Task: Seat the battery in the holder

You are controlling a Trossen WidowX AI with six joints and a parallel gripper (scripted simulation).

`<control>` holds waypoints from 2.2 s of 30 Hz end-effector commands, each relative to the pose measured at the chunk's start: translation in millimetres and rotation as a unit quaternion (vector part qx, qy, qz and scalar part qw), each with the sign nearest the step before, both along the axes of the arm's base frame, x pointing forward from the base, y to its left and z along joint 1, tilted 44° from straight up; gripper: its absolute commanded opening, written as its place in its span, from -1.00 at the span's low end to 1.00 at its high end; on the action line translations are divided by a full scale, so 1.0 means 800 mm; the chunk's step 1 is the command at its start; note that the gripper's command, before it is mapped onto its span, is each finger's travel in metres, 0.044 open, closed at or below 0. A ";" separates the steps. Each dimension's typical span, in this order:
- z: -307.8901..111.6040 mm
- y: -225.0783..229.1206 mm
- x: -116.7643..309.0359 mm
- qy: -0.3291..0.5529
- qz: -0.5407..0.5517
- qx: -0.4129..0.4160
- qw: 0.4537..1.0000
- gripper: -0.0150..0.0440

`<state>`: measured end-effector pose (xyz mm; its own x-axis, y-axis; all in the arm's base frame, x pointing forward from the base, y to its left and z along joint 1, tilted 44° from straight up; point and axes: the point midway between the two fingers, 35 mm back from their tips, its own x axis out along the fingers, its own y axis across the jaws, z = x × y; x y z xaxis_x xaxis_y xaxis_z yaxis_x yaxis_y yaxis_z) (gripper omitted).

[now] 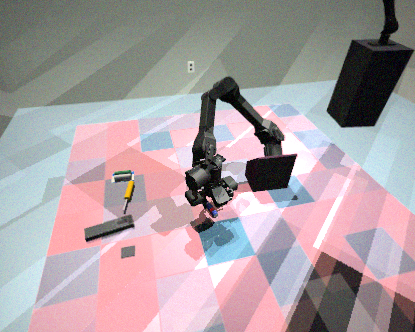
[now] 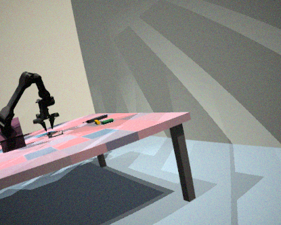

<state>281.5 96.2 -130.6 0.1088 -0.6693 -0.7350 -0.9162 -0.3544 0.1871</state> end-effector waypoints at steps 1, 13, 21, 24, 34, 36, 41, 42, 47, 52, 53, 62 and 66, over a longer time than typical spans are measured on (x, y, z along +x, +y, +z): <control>-0.007 -0.010 -0.002 0.004 0.000 -0.005 1.000 0.27; -0.023 -0.026 0.000 0.004 0.000 -0.006 1.000 0.27; -0.024 -0.026 0.000 0.004 0.000 -0.006 1.000 -0.22; -0.024 -0.026 0.000 0.004 0.000 -0.006 1.000 -0.28; 0.020 0.016 -0.006 0.004 0.000 -0.005 1.000 -0.28; 0.022 0.017 -0.007 0.004 0.000 -0.005 1.000 -0.28; 0.032 0.012 -0.002 -0.043 -0.051 0.003 0.998 -0.28; 0.036 0.010 -0.001 -0.062 -0.072 0.006 0.995 -0.28; 0.057 -0.003 0.007 -0.156 -0.174 0.021 0.972 -0.28; 0.078 -0.016 0.014 -0.248 -0.274 0.036 0.929 -0.28; 0.082 -0.019 0.015 -0.266 -0.293 0.039 0.918 -0.28; 0.119 -0.045 0.022 -0.416 -0.455 0.063 0.785 -0.28; 0.135 -0.058 0.024 -0.474 -0.518 0.072 0.709 -0.28</control>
